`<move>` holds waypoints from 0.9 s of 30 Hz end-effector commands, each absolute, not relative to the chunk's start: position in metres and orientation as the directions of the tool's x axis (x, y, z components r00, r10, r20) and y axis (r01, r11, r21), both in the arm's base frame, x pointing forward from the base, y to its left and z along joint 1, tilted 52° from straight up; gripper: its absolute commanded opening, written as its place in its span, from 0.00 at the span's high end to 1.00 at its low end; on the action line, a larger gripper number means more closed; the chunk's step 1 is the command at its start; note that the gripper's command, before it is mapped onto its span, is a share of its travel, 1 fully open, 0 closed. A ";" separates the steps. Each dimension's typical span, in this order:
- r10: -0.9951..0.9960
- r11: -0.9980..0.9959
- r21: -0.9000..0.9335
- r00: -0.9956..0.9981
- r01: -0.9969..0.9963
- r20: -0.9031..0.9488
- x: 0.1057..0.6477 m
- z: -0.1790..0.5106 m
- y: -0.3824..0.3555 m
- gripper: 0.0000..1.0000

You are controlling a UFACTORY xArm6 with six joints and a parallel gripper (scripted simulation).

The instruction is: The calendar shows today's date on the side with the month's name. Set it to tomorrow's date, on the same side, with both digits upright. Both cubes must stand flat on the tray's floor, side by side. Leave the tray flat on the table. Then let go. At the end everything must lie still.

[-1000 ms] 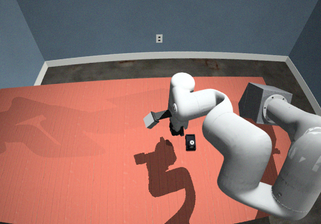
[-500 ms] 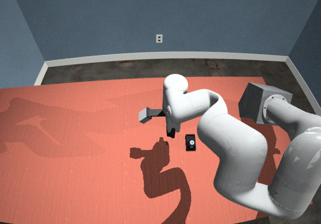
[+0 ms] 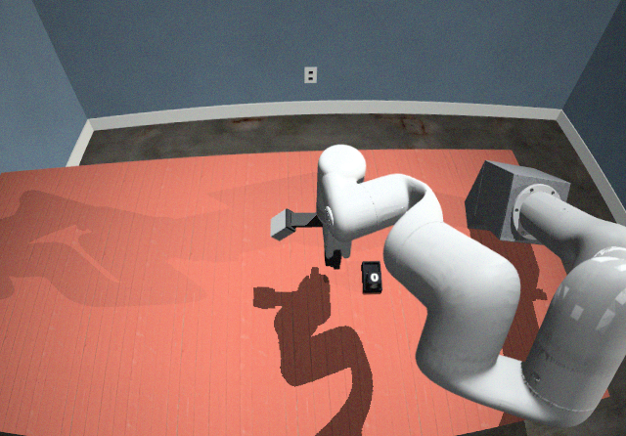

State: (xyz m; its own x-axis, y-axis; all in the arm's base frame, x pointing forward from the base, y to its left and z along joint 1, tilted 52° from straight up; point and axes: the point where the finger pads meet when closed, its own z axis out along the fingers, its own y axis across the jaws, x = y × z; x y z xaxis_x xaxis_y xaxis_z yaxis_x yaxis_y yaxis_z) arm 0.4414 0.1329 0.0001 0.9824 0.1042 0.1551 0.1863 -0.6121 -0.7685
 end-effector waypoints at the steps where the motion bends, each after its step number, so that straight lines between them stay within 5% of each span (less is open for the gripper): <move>1: 0.103 -0.613 -0.768 0.982 0.187 0.157 0.443 -0.003 0.137 0.71; 27: 0.103 -0.613 -0.768 0.982 0.187 0.157 0.445 -0.056 0.205 0.71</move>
